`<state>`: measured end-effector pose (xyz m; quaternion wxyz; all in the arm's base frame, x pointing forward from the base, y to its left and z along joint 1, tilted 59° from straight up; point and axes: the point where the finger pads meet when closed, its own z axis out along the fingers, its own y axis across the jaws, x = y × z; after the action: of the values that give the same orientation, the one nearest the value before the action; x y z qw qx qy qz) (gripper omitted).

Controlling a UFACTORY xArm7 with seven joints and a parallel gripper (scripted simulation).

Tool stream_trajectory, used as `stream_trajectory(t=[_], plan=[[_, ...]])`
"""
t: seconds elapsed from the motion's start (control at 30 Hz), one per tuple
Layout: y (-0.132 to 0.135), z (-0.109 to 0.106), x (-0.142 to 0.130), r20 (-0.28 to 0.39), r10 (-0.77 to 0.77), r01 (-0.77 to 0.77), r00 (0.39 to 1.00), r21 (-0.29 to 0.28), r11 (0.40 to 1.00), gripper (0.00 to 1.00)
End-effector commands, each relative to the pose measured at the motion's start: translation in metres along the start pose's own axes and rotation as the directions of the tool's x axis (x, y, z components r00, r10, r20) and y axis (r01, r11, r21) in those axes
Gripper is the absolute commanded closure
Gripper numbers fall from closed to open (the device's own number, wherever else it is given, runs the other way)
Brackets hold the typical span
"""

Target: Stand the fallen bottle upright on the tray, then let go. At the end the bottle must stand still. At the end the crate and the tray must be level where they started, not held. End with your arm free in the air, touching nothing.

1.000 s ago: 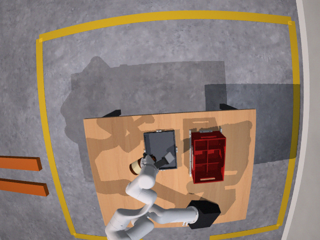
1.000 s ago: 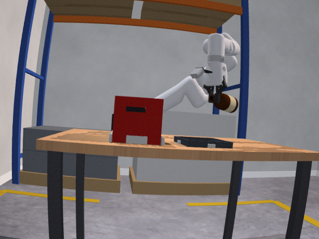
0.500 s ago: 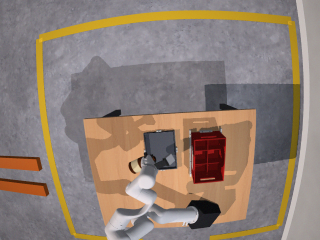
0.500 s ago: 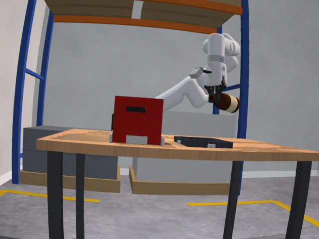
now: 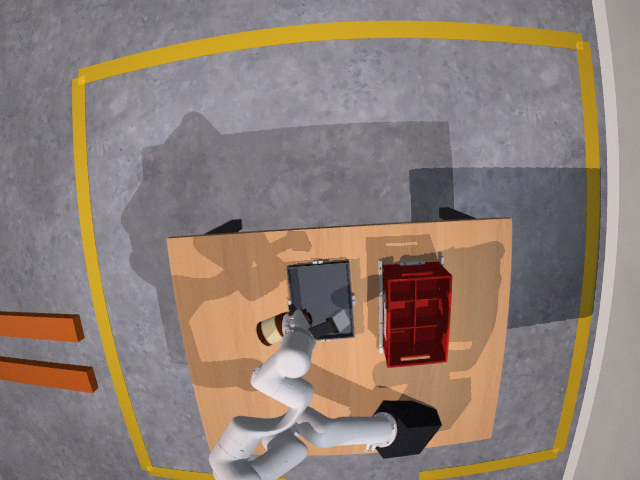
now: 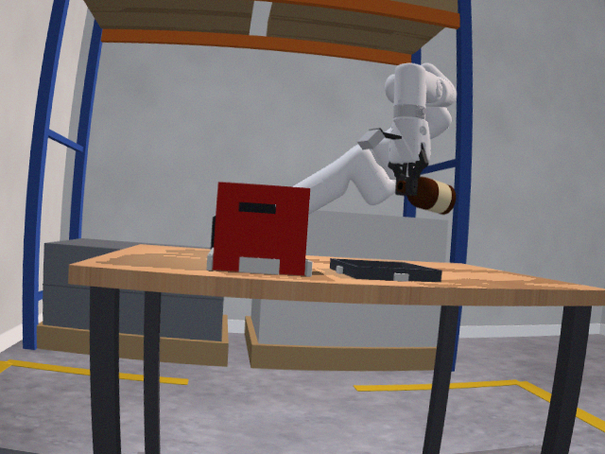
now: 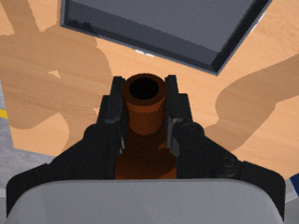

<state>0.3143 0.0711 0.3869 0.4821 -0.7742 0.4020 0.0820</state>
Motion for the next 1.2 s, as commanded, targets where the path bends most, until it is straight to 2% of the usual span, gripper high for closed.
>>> stream_trajectory(t=[0.0, 0.6, 1.17], plan=[[-0.0009, -0.0015, 0.0004, -0.002, 0.0, 0.0, 1.0, 0.004, 1.0, 1.0], [-0.0009, -0.0015, 0.0001, -0.015, 0.0, 0.0, 1.0, 0.003, 1.0, 1.0], [-0.0008, -0.0018, -0.0007, -0.105, 0.0, 0.0, 0.995, 0.002, 1.0, 1.0]])
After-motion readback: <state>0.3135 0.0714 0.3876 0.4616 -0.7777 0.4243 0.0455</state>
